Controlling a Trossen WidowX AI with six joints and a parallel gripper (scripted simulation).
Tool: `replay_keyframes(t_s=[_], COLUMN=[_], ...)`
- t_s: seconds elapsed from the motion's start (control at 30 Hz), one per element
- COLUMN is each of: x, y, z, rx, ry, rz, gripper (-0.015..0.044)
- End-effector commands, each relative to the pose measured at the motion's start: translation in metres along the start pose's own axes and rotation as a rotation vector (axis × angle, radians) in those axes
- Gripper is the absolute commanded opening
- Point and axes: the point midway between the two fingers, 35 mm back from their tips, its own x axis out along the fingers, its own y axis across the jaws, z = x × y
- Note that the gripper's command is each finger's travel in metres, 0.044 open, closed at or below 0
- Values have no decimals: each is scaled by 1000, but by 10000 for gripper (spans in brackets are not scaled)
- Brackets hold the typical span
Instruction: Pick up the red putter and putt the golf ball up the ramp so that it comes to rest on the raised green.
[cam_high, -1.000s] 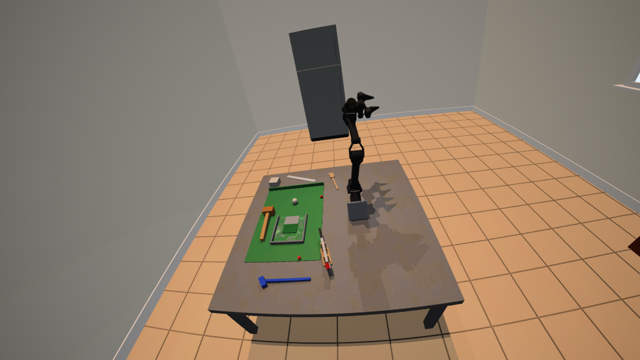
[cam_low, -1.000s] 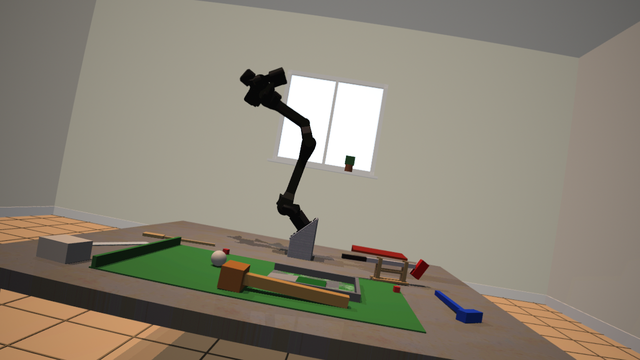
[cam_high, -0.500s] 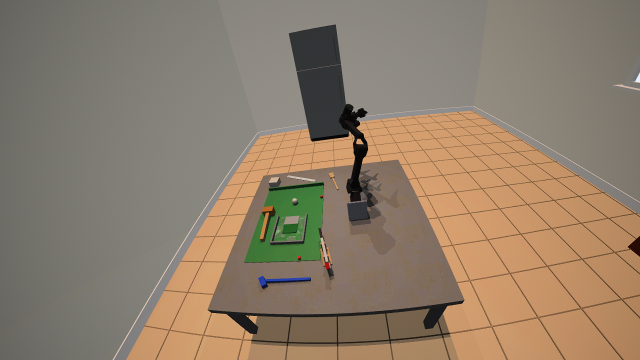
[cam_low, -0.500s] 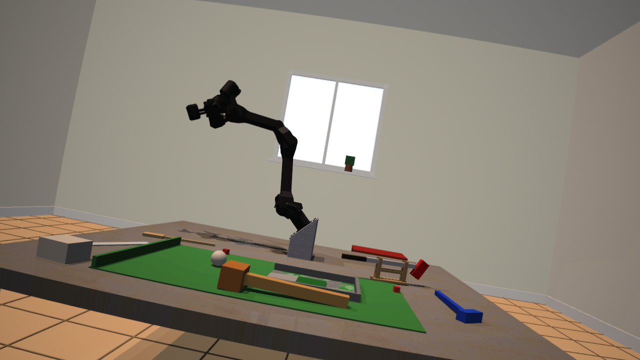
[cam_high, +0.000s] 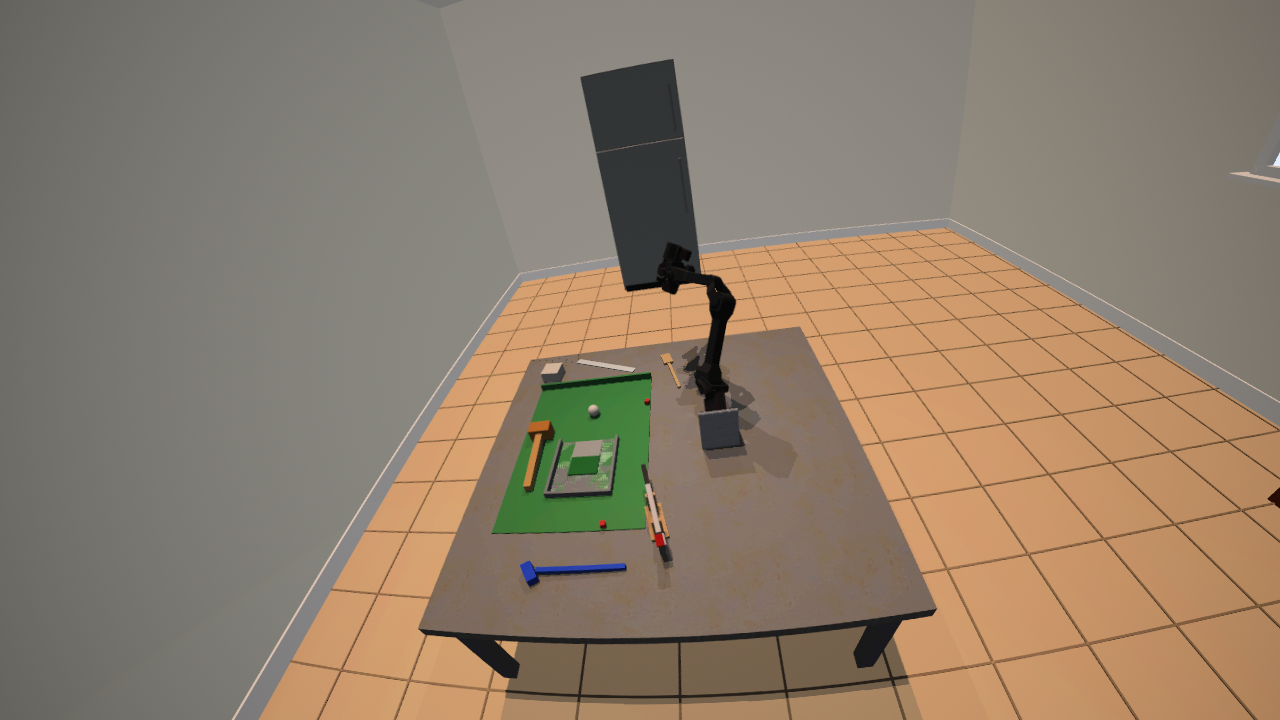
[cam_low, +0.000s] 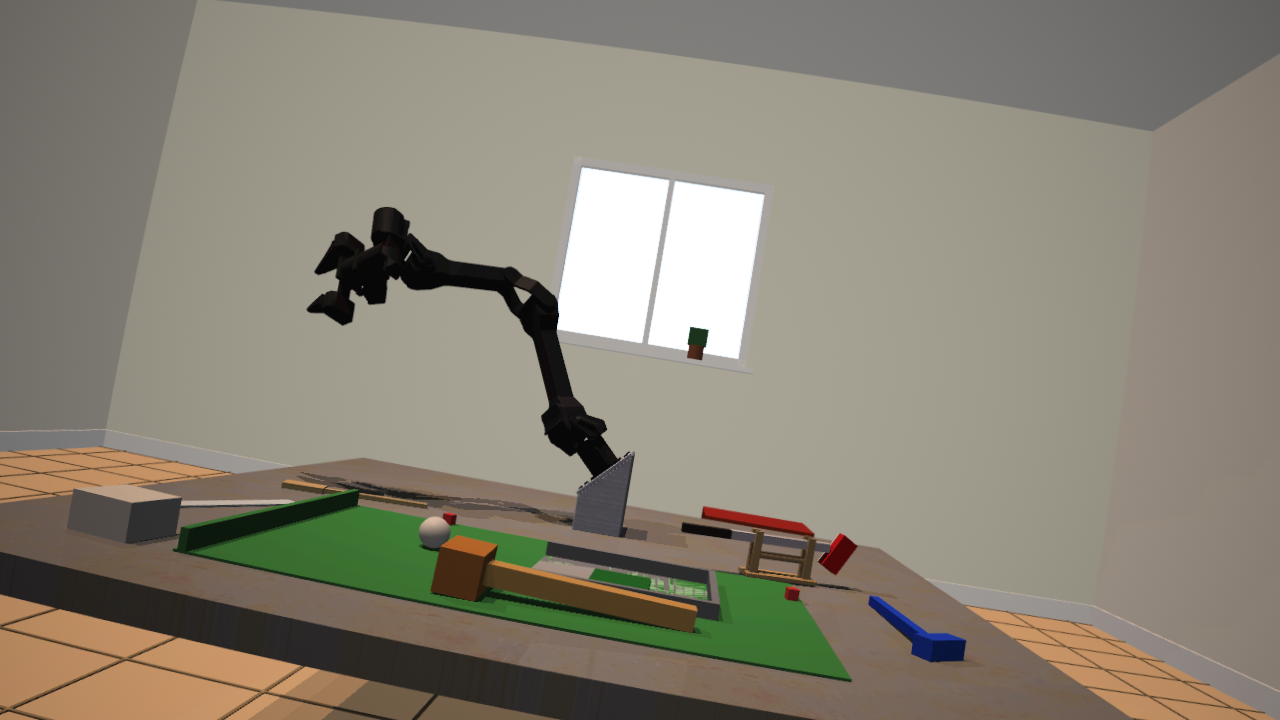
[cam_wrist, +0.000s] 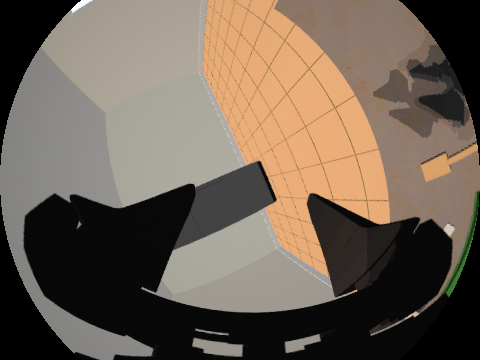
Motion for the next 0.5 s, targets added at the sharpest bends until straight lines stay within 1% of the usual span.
replay_keyframes(t_s=[0.0, 0.1, 0.3, 0.47], x=[-8, -25, -63, -116], y=[-56, -99, -176, -243], z=[-34, -57, -93, -116], rx=[-233, -344, -672, -979], ry=[118, 250, 451, 677], rz=[-112, -191, -292, -345], gripper=[440, 440, 440, 440])
